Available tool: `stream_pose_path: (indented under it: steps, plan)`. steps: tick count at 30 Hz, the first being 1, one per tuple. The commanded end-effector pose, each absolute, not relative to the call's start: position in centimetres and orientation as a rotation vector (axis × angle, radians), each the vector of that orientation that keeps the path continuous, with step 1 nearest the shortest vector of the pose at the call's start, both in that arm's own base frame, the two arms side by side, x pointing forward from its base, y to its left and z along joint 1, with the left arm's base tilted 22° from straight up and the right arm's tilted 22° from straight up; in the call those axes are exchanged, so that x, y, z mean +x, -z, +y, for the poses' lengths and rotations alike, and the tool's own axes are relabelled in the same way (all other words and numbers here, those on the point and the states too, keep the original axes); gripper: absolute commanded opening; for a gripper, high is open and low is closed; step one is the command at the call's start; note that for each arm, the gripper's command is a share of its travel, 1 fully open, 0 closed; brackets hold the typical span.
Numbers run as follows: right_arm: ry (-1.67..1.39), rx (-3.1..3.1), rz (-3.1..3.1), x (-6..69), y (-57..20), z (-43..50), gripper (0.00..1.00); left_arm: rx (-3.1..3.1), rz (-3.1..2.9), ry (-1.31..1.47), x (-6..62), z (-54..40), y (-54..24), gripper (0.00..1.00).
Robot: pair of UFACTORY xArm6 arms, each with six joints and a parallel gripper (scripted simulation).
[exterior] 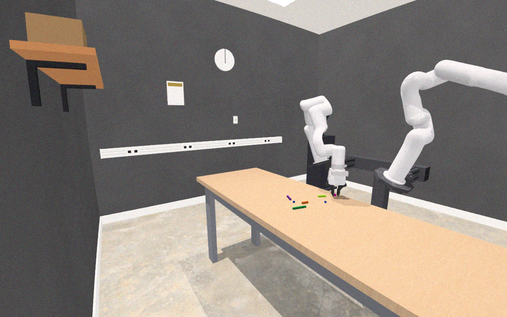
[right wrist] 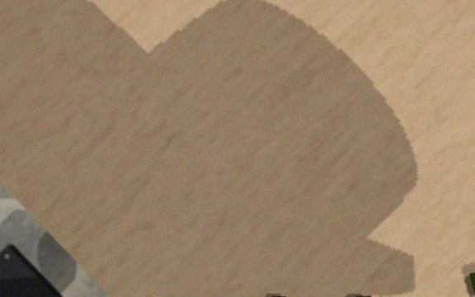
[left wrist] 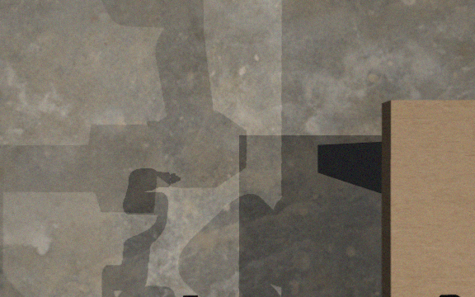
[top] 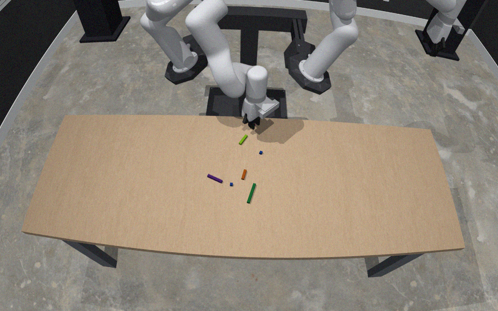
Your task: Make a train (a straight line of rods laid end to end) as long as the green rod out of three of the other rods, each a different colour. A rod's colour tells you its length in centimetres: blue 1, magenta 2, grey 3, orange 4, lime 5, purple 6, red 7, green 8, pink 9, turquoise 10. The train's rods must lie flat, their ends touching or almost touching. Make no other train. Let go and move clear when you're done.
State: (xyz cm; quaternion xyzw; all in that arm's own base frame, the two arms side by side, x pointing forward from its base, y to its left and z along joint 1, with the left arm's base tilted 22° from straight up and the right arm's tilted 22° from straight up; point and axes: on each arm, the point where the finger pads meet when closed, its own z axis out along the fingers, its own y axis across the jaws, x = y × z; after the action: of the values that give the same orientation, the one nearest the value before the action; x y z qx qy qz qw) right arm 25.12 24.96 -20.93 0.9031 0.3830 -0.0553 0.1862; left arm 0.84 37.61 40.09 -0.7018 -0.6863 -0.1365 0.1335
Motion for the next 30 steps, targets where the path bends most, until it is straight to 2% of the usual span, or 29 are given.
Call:
stream_pose_path:
  steps: [1, 22, 23, 30]
  plan:
    - [0.150, 2.546, 1.080, 25.25, 20.84, 25.15, 0.26, -2.032, -1.987, 0.401, 0.84, 37.64, -40.31, 1.00]
    - [0.150, 2.546, 1.080, 25.25, 20.84, 25.15, 0.26, -2.032, -1.987, 0.401, 0.84, 37.64, -40.31, 1.00]
    - [0.150, 2.546, 1.080, 25.25, 20.84, 25.15, 0.06, -2.032, -1.987, 0.401, 0.84, 37.64, -40.31, 1.00]
    - [0.150, 2.546, 1.080, 25.25, 20.84, 25.15, 0.06, -2.032, -1.987, 0.401, 0.84, 37.64, -40.31, 1.00]
